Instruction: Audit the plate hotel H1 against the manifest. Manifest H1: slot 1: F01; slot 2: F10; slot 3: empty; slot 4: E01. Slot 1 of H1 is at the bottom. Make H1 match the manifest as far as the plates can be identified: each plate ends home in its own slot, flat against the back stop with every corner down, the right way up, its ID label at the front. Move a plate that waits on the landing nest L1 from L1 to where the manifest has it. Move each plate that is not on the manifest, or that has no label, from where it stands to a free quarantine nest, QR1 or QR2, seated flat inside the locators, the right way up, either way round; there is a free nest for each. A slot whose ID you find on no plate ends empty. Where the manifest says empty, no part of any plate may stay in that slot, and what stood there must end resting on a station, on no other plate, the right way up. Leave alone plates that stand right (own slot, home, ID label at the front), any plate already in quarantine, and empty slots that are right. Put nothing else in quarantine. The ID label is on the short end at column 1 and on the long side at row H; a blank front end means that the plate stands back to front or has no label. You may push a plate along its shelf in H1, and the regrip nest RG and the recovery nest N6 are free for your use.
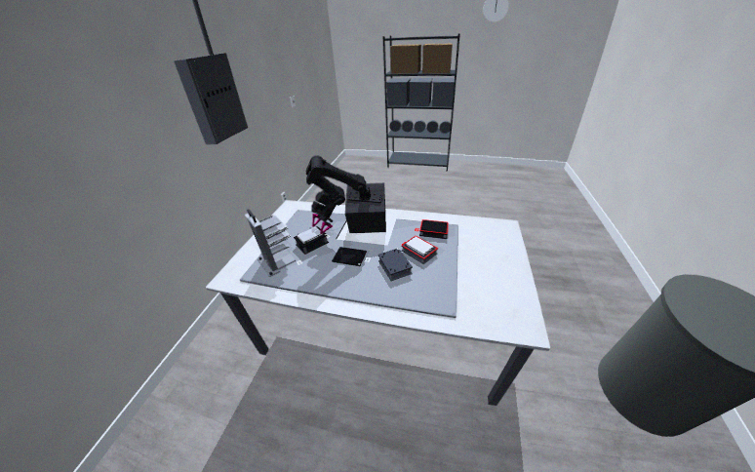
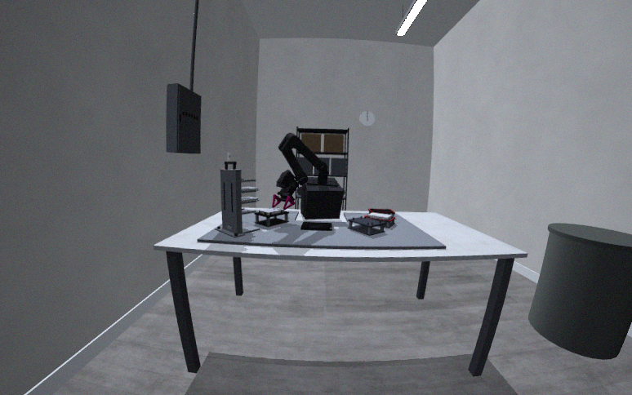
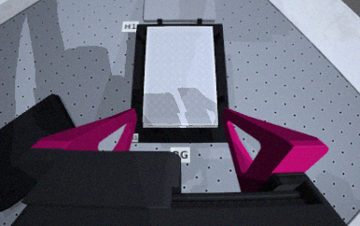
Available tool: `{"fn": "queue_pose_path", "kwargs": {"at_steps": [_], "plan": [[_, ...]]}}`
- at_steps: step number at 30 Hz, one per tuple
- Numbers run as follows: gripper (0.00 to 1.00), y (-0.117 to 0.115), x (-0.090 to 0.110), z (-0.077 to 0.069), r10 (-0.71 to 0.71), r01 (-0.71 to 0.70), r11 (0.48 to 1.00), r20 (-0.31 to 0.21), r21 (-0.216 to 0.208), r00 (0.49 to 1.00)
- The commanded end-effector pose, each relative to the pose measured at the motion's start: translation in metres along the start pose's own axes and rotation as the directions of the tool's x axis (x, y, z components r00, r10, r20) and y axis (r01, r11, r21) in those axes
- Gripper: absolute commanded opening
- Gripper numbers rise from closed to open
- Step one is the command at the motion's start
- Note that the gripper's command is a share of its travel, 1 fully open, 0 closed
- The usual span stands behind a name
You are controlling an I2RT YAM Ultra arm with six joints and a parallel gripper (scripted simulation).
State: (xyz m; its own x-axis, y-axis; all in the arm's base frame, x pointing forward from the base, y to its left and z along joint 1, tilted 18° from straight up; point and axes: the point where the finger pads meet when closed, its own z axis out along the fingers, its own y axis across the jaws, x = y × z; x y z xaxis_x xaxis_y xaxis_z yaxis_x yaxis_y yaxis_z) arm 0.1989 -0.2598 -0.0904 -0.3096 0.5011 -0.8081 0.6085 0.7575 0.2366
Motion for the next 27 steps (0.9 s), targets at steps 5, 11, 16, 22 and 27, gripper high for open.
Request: {"fn": "queue_pose_path", "kwargs": {"at_steps": [5, 11, 16, 22, 27], "plan": [[1.00, -0.001, 0.001, 0.003, -0.007, 0.007, 1.000, 0.015, 0.004, 1.000], [1.00, -0.001, 0.004, 0.006, -0.007, 0.007, 1.000, 0.015, 0.004, 1.000], [1.00, -0.001, 0.008, 0.009, -0.007, 0.007, 1.000, 0.015, 0.004, 1.000], [1.00, -0.001, 0.008, 0.008, -0.007, 0.007, 1.000, 0.015, 0.004, 1.000], [1.00, -0.001, 0.008, 0.008, -0.007, 0.007, 1.000, 0.015, 0.004, 1.000]]}}
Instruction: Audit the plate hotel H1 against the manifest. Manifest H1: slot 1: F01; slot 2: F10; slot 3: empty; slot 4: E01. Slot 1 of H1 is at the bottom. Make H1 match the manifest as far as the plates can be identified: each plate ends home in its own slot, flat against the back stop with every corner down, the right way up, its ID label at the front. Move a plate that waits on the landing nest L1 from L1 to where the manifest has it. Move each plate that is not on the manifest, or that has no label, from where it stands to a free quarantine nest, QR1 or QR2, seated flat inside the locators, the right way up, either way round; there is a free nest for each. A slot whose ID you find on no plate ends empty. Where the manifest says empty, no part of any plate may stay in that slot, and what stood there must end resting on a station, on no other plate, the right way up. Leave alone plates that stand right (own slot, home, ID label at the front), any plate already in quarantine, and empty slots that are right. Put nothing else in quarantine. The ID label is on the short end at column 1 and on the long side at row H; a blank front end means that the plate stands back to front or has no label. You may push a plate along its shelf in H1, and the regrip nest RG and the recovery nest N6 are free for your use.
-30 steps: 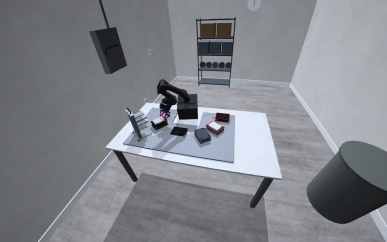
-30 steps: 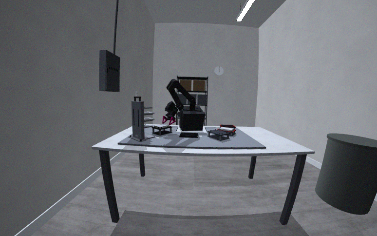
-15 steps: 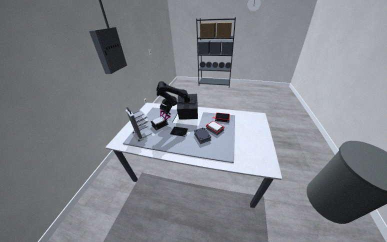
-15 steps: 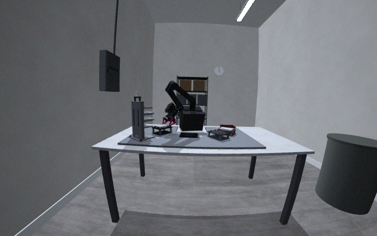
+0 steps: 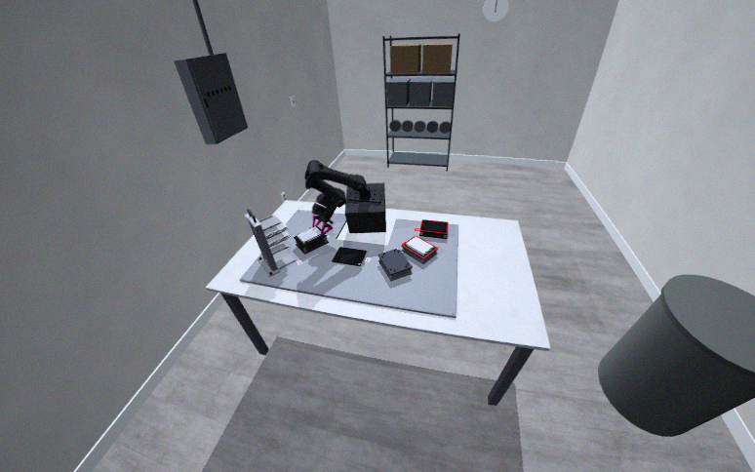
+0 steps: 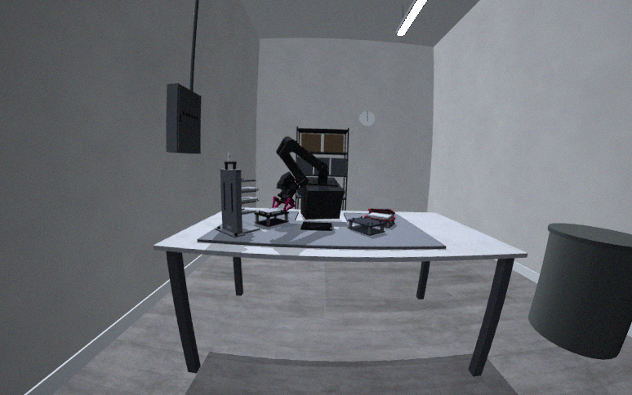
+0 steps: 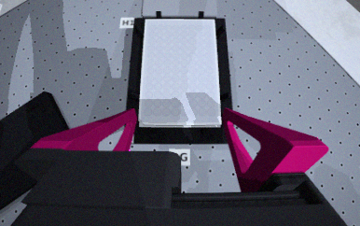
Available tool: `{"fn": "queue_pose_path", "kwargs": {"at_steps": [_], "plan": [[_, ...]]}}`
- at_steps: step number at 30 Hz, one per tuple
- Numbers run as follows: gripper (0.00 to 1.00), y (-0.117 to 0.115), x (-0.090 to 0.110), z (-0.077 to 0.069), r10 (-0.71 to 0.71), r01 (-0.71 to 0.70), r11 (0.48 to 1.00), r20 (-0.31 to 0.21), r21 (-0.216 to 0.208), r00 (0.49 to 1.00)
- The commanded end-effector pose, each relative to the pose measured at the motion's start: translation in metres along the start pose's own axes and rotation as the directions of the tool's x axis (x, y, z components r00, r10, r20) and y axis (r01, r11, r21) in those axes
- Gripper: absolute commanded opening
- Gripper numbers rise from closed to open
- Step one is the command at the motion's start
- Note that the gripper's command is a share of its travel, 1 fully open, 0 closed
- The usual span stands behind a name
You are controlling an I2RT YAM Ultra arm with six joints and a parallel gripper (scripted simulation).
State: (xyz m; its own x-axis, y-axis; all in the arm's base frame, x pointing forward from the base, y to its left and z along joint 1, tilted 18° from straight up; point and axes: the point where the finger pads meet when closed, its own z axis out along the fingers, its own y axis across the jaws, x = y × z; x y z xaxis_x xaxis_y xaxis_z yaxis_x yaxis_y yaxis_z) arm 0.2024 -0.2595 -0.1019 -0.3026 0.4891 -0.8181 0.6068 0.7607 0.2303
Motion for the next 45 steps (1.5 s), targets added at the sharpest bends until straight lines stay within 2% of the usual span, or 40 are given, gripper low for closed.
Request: {"fn": "queue_pose_path", "kwargs": {"at_steps": [1, 2, 3, 26, 45], "plan": [[1.00, -0.0009, -0.0005, 0.0000, 0.000, 0.000, 1.000, 0.000, 0.004, 1.000], [1.00, -0.0009, -0.0005, 0.0000, 0.000, 0.000, 1.000, 0.000, 0.004, 1.000], [0.86, -0.0009, -0.0005, 0.0000, 0.000, 0.000, 1.000, 0.000, 0.004, 1.000], [0.86, -0.0009, -0.0005, 0.0000, 0.000, 0.000, 1.000, 0.000, 0.004, 1.000], [0.86, -0.0009, -0.0094, -0.0088, 0.000, 0.000, 1.000, 0.000, 0.004, 1.000]]}}
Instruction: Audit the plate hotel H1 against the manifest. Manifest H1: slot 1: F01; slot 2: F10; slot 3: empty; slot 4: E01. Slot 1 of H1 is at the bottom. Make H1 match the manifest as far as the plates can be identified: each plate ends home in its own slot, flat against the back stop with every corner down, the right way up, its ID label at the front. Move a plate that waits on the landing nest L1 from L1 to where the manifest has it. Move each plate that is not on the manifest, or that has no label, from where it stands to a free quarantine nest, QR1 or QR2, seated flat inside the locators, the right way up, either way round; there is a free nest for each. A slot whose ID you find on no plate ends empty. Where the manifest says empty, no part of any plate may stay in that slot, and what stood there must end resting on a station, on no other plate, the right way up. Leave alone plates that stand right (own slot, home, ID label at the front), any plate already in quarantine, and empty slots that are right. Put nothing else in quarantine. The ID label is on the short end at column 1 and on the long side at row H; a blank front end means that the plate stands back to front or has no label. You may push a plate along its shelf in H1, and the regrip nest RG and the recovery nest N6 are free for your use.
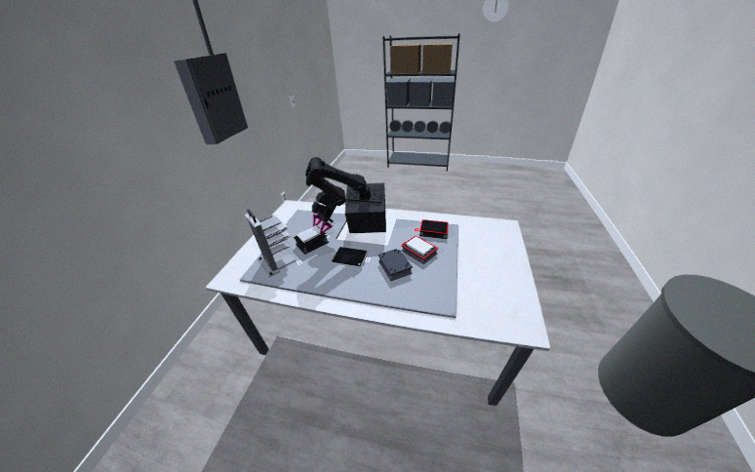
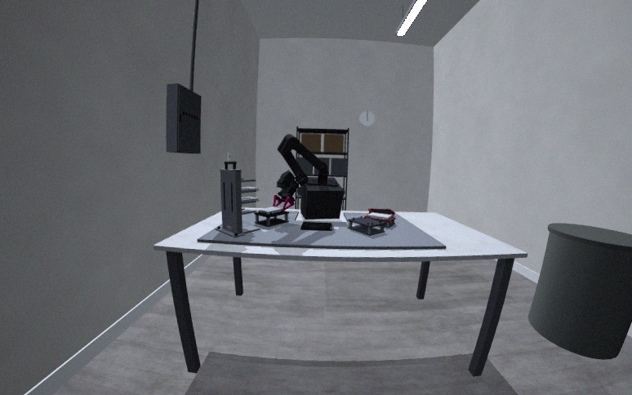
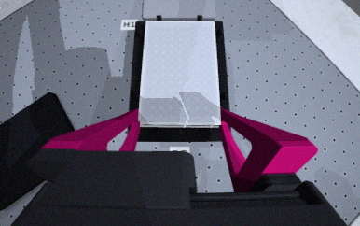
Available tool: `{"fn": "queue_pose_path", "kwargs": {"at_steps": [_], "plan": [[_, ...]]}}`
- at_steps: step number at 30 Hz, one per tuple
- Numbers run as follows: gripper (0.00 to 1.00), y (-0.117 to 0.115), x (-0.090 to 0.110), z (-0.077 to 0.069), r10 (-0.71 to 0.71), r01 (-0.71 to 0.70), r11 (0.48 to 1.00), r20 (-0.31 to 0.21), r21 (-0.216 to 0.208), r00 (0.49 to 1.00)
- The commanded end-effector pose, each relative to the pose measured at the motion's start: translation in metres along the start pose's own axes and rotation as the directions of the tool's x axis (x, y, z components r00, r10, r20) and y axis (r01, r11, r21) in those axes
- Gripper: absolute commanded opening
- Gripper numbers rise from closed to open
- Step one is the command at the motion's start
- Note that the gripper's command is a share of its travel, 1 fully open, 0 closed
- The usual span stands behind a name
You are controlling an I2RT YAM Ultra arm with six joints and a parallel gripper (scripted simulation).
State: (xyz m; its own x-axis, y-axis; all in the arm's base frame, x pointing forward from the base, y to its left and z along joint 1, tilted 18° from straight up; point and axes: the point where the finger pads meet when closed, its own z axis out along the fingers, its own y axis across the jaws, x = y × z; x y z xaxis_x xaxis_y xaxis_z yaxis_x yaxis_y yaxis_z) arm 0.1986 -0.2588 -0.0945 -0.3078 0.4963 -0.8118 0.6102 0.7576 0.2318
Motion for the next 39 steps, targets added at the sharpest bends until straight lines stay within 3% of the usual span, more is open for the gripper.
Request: {"fn": "queue_pose_path", "kwargs": {"at_steps": [1, 39], "plan": [[0.86, -0.001, -0.006, -0.003, -0.004, 0.004, 1.000, 0.010, 0.001, 1.000], [0.86, -0.001, -0.028, -0.025, -0.004, 0.004, 1.000, 0.010, 0.001, 1.000]]}}
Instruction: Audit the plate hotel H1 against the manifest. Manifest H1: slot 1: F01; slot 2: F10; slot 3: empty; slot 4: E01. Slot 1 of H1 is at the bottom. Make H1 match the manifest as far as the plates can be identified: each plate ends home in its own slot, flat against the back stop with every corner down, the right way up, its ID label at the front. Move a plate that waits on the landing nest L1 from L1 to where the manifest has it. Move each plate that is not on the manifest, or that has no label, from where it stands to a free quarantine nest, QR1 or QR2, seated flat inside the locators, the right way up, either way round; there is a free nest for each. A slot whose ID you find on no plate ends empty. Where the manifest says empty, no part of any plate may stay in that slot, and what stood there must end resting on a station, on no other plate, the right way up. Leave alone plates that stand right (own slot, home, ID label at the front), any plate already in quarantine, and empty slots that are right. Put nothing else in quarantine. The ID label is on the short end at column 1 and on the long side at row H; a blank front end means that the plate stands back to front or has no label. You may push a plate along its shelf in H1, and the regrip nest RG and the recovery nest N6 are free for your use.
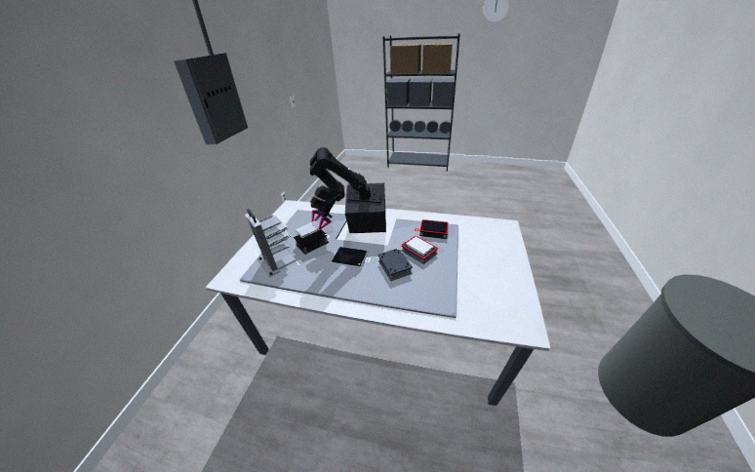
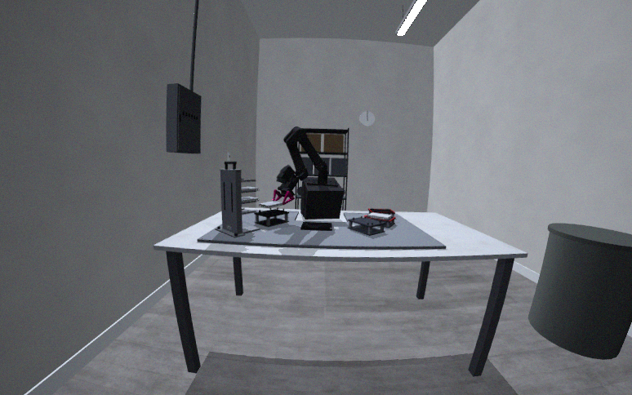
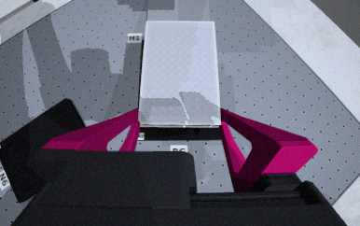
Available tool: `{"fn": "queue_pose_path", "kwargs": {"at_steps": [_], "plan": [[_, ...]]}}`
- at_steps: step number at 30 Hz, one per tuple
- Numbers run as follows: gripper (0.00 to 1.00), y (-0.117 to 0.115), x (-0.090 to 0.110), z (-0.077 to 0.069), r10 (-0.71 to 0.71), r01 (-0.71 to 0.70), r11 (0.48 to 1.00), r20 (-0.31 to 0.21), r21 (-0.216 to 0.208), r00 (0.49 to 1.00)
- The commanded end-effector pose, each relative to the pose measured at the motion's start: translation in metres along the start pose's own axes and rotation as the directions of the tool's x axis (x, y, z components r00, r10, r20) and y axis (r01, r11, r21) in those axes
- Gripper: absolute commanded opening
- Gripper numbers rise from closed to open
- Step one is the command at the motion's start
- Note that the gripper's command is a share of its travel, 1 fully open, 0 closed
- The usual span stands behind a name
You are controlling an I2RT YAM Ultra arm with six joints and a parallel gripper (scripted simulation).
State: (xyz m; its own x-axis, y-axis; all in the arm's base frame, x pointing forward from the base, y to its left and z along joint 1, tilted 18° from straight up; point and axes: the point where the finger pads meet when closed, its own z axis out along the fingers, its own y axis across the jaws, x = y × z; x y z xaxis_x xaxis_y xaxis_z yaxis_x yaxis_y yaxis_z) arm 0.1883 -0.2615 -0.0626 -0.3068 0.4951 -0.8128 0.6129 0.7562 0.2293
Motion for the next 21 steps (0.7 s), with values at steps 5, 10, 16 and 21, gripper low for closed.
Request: {"fn": "queue_pose_path", "kwargs": {"at_steps": [5, 10, 16, 21], "plan": [[0.86, 0.0001, -0.0072, -0.0049, -0.004, 0.004, 1.000, 0.009, -0.003, 1.000], [0.86, 0.0000, -0.0092, -0.0069, -0.004, 0.004, 1.000, 0.009, -0.003, 1.000], [0.86, 0.0000, -0.0088, -0.0064, -0.004, 0.004, 1.000, 0.009, -0.003, 1.000], [0.86, 0.0000, -0.0083, -0.0060, -0.004, 0.004, 1.000, 0.009, -0.003, 1.000]]}}
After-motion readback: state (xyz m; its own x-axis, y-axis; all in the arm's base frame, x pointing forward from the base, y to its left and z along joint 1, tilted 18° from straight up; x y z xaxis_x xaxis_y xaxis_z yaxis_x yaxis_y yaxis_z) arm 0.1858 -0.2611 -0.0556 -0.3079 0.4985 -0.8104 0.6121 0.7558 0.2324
